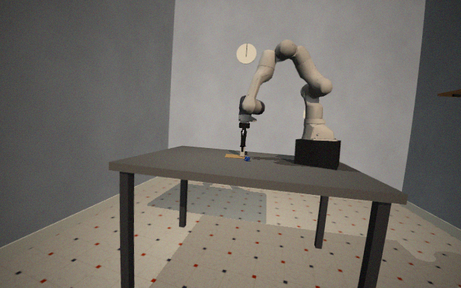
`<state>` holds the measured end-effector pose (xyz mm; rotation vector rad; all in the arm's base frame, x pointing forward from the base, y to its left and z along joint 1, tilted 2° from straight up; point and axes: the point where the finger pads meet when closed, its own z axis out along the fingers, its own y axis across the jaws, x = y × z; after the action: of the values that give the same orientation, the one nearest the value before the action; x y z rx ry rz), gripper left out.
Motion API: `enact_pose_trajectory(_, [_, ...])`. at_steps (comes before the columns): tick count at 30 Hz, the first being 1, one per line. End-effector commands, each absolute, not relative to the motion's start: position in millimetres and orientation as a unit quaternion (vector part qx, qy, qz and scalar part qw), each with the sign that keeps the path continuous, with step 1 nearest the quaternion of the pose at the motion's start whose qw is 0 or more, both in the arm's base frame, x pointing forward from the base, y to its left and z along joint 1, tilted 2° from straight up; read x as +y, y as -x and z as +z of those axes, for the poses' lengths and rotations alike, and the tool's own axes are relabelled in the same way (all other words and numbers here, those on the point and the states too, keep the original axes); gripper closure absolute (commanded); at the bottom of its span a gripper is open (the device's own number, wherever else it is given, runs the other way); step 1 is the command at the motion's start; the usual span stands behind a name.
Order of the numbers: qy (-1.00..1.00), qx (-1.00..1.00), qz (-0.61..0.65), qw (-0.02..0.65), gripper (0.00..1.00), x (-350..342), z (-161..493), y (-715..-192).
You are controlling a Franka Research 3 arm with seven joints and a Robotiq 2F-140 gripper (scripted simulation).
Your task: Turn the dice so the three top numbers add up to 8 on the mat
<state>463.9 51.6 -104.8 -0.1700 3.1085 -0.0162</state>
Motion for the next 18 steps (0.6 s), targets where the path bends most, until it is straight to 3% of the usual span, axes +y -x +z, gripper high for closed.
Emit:
enact_pose_trajectory(1, [0.056,0.998,-0.006,0.016,0.87,51.7,-105.4,-465.5])
enact_pose_trajectory(18, [0.056,0.998,-0.006,0.016,0.87,51.7,-106.9,-465.6])
